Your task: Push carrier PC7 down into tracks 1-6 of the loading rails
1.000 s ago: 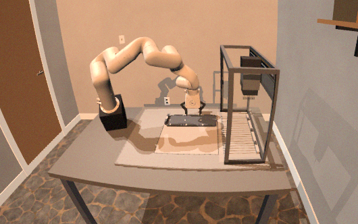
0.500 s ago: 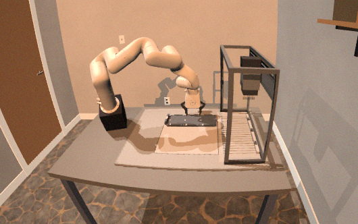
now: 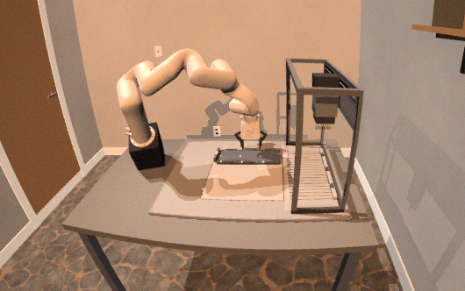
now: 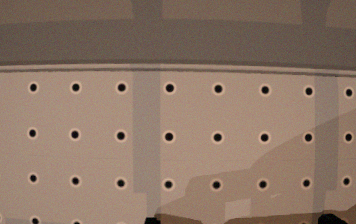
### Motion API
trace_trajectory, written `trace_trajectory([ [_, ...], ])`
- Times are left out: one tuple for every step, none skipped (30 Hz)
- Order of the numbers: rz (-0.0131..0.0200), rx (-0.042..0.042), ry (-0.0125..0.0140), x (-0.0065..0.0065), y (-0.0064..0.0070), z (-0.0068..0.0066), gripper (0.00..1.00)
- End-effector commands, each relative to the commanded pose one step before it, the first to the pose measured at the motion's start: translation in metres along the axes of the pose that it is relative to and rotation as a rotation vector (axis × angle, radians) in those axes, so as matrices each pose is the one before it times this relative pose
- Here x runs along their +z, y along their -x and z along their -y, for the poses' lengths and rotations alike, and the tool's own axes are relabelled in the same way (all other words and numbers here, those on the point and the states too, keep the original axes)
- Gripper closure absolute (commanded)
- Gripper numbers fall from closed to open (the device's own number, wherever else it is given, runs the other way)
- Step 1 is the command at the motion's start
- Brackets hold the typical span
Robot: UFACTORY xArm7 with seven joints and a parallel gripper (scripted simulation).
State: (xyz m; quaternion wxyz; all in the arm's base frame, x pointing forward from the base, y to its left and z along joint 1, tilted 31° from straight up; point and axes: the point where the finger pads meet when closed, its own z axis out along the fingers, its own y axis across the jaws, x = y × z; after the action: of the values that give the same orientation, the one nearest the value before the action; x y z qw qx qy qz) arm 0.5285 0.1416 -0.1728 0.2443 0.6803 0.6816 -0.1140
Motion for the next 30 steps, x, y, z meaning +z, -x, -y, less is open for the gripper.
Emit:
trace_trajectory([
  [-0.00371,0.00008,0.00362,-0.00229,-0.00315,-0.00156,0.0],
  [0.0,0.0,0.0,0.0,0.0,0.0,0.0],
  [-0.00002,0.0,0.00001,-0.00001,-0.00063,0.00004,0.0],
  [-0.00001,0.0,0.0,-0.00001,-0.00065,0.00002,0.0],
  [0.00002,0.0,-0.00001,0.00002,-0.00072,-0.00005,0.0],
  [0.0,0.0,0.0,0.0,-0.00067,0.0,0.0],
  [0.0,0.0,0.0,0.0,-0.00067,0.0,0.0],
  [0.0,0.0,0.0,0.0,-0.00067,0.0,0.0],
  [0.0,0.0,0.0,0.0,-0.00067,0.0,0.0],
  [0.0,0.0,0.0,0.0,-0.00067,0.0,0.0],
  [0.0,0.0,0.0,0.0,-0.00067,0.0,0.0],
  [0.0,0.0,0.0,0.0,-0.00067,0.0,0.0],
  [0.0,0.0,0.0,0.0,-0.00067,0.0,0.0],
  [0.0,0.0,0.0,0.0,-0.00067,0.0,0.0],
  [0.0,0.0,0.0,0.0,-0.00067,0.0,0.0],
  [0.0,0.0,0.0,0.0,-0.00067,0.0,0.0],
  [0.0,0.0,0.0,0.0,-0.00067,0.0,0.0],
  [0.0,0.0,0.0,0.0,0.0,0.0,0.0],
  [0.0,0.0,0.0,0.0,0.0,0.0,0.0],
  [-0.00002,0.0,0.00001,-0.00002,-0.00063,0.00004,0.0],
  [-0.00001,0.0,0.0,-0.00001,-0.00065,0.00002,0.0],
  [0.00002,0.0,-0.00001,0.00002,-0.00073,-0.00006,0.0],
  [0.0,0.0,0.0,0.0,-0.00067,0.0,0.0],
  [0.0,0.0,0.0,0.0,-0.00067,0.0,0.0],
  [0.0,0.0,0.0,0.0,-0.00067,0.0,0.0],
  [0.0,0.0,0.0,0.0,-0.00067,0.0,0.0],
  [0.0,0.0,0.0,0.0,-0.00067,0.0,0.0],
  [0.0,0.0,0.0,0.0,-0.00067,0.0,0.0],
  [0.0,0.0,0.0,0.0,-0.00067,0.0,0.0],
  [0.0,0.0,0.0,0.0,-0.00067,0.0,0.0],
])
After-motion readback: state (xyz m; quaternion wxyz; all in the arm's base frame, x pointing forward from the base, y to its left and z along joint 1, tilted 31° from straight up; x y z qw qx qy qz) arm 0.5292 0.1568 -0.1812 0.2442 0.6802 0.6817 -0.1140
